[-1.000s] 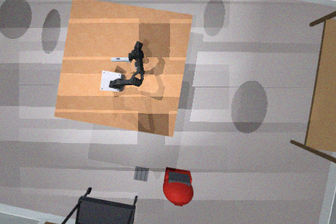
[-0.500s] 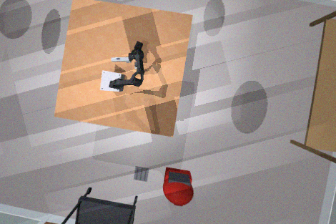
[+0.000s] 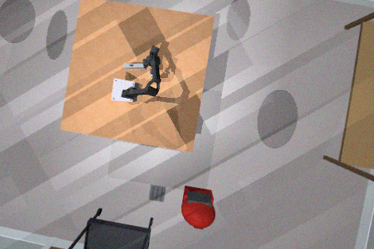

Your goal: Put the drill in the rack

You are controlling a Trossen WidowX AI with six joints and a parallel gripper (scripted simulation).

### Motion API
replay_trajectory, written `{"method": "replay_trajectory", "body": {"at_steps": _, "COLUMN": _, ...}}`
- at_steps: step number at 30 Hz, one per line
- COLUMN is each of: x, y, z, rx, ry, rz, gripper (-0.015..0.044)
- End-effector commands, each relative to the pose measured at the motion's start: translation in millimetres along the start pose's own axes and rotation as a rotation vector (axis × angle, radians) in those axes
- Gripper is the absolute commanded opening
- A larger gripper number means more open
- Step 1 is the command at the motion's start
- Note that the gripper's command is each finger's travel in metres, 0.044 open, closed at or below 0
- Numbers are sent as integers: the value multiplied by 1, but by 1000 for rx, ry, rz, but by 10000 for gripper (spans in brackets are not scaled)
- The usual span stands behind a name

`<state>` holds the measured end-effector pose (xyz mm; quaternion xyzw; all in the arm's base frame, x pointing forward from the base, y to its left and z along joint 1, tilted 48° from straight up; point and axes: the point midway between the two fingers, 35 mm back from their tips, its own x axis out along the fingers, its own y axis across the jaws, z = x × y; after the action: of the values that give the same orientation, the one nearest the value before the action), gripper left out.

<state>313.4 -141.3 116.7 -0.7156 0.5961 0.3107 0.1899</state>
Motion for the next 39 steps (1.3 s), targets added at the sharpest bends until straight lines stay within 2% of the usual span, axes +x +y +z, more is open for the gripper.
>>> {"method": "replay_trajectory", "body": {"at_steps": 1, "x": -2, "y": 1, "z": -2, "rx": 7, "ry": 4, "rz": -2, "gripper": 0}}
{"method": "replay_trajectory", "body": {"at_steps": 17, "x": -3, "y": 3, "z": -4, "rx": 7, "ry": 4, "rz": -2, "gripper": 0}}
{"method": "replay_trajectory", "body": {"at_steps": 39, "x": 7, "y": 43, "z": -7, "rx": 6, "ry": 5, "rz": -1, "gripper": 0}}
